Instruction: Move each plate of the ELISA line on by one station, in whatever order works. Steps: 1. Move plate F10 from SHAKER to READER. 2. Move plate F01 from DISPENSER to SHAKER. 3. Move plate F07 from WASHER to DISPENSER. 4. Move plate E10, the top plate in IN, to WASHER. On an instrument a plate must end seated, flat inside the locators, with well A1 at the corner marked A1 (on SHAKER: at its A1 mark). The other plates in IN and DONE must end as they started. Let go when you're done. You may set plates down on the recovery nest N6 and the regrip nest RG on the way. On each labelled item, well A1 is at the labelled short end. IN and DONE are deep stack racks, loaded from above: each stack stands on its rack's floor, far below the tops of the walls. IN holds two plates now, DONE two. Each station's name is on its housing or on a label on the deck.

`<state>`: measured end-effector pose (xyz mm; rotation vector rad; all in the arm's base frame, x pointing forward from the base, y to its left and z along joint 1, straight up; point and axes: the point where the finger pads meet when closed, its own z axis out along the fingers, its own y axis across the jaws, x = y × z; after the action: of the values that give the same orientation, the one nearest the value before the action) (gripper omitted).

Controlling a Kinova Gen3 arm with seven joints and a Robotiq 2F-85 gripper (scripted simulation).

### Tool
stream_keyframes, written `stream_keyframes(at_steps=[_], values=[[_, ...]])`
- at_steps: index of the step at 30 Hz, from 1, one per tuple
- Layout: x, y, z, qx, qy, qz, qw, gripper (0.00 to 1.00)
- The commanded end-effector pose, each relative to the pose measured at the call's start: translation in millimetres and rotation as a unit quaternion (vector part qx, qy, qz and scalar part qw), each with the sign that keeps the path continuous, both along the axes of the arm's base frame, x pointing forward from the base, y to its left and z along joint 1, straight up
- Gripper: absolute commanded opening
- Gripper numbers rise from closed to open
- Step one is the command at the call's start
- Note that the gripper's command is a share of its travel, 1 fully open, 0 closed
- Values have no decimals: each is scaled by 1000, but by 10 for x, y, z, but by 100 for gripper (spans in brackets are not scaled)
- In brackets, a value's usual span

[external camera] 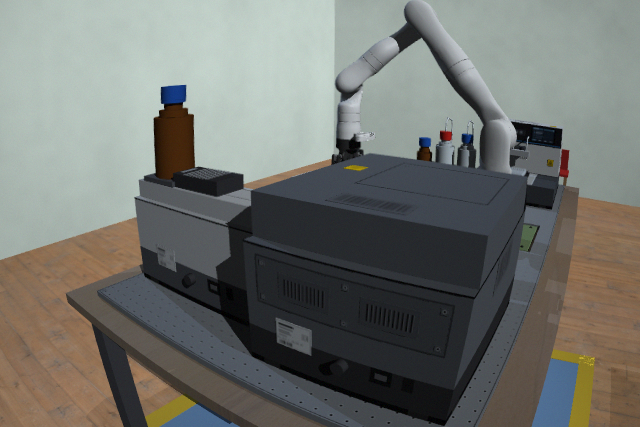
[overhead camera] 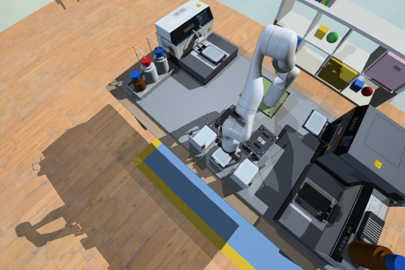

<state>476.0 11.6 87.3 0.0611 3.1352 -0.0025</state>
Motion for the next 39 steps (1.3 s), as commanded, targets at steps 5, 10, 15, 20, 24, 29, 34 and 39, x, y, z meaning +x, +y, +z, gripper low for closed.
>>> stream_keyframes(at_steps=[5,10,15,20,24,29,34,39], values=[[7,1,10,0,-1,0,1000,94],[7,1,11,0,-1,0,1000,94],[8,1,-2,0,-1,0,1000,94],[8,1,-12,0,-1,0,1000,94],[8,1,-25,0,-1,0,1000,94],[8,1,-42,0,-1,0,1000,94],[8,1,-55,0,-1,0,1000,94],[8,0,-68,0,-1,0,1000,94]])
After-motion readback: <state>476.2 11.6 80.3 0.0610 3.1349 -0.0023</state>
